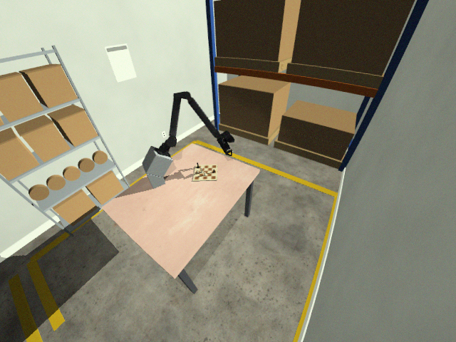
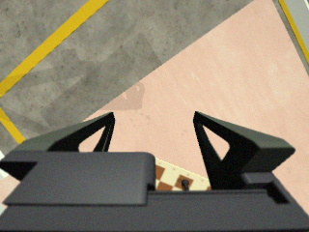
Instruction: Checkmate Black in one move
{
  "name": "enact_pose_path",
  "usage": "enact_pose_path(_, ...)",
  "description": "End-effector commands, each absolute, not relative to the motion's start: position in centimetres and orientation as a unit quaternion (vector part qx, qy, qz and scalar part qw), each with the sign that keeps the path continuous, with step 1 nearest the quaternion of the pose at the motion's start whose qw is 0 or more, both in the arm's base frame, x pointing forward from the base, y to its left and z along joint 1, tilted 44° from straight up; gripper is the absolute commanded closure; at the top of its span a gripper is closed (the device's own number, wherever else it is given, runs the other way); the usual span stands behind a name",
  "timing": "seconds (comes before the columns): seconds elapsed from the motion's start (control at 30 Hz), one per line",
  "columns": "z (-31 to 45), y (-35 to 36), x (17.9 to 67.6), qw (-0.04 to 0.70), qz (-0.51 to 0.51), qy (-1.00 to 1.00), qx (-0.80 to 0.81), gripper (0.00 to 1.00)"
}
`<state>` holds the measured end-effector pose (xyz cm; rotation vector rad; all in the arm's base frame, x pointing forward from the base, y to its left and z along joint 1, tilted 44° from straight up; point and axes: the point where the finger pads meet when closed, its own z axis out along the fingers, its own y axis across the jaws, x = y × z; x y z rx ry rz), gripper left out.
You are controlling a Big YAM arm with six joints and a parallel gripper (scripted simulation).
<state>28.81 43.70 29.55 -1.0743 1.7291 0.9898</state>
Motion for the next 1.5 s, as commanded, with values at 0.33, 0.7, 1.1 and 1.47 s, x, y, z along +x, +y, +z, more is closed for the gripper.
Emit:
enact_pose_path(0.33,30.0,43.6,28.9,0.429,0.397,0.689,-0.429,0.00)
enact_pose_path(0.7,25.4,37.3,30.0,0.406,0.335,0.716,-0.458,0.00)
enact_pose_path(1.1,16.1,26.0,28.0,0.325,0.261,0.755,-0.505,0.00)
enact_pose_path(1.47,12.5,21.9,25.7,0.276,0.251,0.764,-0.526,0.00)
